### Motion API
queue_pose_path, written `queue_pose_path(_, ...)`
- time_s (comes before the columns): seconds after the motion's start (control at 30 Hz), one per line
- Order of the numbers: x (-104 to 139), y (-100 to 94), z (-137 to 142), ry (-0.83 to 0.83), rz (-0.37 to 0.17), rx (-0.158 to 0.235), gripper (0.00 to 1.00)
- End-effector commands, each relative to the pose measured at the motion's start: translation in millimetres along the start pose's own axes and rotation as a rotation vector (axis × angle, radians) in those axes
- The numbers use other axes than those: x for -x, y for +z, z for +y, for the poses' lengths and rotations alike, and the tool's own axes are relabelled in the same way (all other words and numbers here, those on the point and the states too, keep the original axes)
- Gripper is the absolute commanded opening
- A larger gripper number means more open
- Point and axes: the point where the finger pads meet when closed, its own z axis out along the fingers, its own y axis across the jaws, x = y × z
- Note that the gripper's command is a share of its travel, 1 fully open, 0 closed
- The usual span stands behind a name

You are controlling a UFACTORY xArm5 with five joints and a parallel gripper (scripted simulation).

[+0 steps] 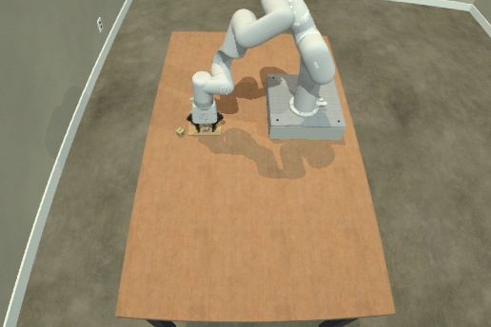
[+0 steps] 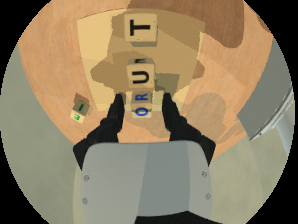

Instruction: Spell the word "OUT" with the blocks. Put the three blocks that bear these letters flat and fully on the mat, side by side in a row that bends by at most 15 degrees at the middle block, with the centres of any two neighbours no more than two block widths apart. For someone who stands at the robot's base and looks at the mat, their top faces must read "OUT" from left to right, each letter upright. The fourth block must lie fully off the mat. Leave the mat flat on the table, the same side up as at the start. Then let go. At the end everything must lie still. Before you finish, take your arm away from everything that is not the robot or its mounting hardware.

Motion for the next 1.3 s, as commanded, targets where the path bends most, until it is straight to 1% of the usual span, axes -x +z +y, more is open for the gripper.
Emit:
queue_pose_path(0.0,0.2,-0.7,-1.4,0.0,0.0,-0.003,0.63)
queue_pose_path(1.03,0.2,-0.7,-1.4,0.0,0.0,-0.003,0.63)
queue_pose_path(1.07,0.2,-0.7,-1.4,0.0,0.0,-0.003,0.42)
queue_pose_path(1.27,0.2,-0.7,-1.4,0.0,0.0,-0.003,0.42)
